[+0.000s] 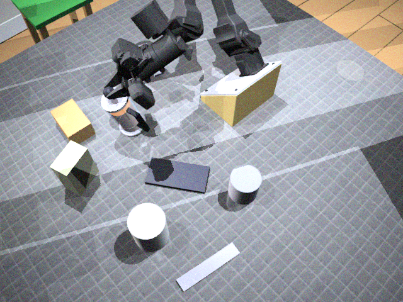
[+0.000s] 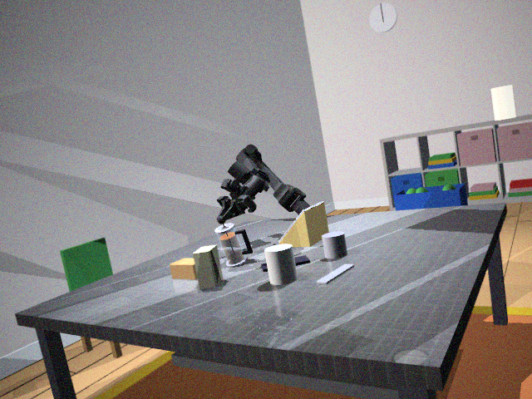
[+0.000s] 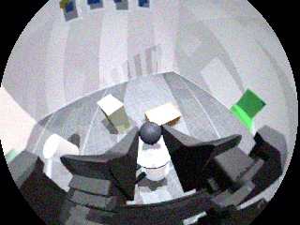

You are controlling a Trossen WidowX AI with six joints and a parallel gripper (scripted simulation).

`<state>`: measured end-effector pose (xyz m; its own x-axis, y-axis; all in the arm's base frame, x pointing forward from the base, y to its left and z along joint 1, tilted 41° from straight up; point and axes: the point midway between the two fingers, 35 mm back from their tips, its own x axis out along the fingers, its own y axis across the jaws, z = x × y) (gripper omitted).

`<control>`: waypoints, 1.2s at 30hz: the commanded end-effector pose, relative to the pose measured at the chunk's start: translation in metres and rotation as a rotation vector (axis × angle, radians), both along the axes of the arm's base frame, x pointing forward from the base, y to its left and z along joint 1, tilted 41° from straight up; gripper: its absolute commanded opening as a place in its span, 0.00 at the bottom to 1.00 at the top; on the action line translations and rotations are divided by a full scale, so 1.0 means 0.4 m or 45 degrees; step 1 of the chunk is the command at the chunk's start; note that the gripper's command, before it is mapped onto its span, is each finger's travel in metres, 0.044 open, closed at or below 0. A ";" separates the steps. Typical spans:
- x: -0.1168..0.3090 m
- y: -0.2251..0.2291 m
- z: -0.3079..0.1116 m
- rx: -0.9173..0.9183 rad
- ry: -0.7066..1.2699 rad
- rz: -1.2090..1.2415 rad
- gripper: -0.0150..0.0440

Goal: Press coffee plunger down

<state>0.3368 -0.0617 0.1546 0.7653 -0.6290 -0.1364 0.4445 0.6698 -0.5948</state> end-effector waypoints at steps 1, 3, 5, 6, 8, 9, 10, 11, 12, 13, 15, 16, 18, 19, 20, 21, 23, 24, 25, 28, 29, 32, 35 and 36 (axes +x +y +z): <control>0.000 -0.006 -0.008 -0.005 0.017 -0.013 0.45; 0.000 0.000 0.000 0.000 0.001 -0.001 0.45; 0.000 0.000 0.000 0.000 0.001 -0.001 0.45; 0.000 0.000 0.000 0.000 0.001 -0.001 0.45; 0.000 0.000 0.000 0.000 0.001 -0.001 0.45; 0.000 0.000 0.000 0.000 0.001 -0.001 0.45; 0.000 0.000 0.000 0.000 0.001 -0.001 0.45; 0.000 0.000 0.000 0.000 0.001 -0.001 0.45; 0.000 0.000 0.000 0.000 0.001 -0.001 0.49; 0.000 0.000 0.000 0.000 0.001 -0.001 0.54; 0.000 0.000 0.000 0.000 0.001 -0.001 0.63; 0.000 0.000 0.000 0.000 0.001 -0.001 0.67; 0.000 0.000 0.000 0.000 0.001 -0.001 0.76; 0.000 0.000 0.000 0.000 0.001 -0.001 0.80; 0.000 0.000 0.000 0.000 0.001 -0.001 0.85; 0.000 0.000 0.000 0.000 0.001 -0.001 0.89; 0.000 0.000 0.000 0.000 0.001 -0.001 0.98; 0.000 0.000 0.000 0.000 0.001 -0.001 1.00; 0.000 0.000 0.000 0.000 0.001 -0.001 1.00; -0.003 0.012 0.008 0.003 0.004 -0.002 1.00; -0.006 0.022 0.016 0.006 0.007 -0.003 1.00; -0.030 0.072 0.057 0.013 0.017 -0.010 1.00; -0.074 0.123 0.112 0.007 0.022 -0.015 1.00; -0.088 0.134 0.127 0.003 0.021 -0.017 1.00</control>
<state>0.3226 -0.0290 0.1773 0.7586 -0.6312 -0.1616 0.4300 0.6713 -0.6037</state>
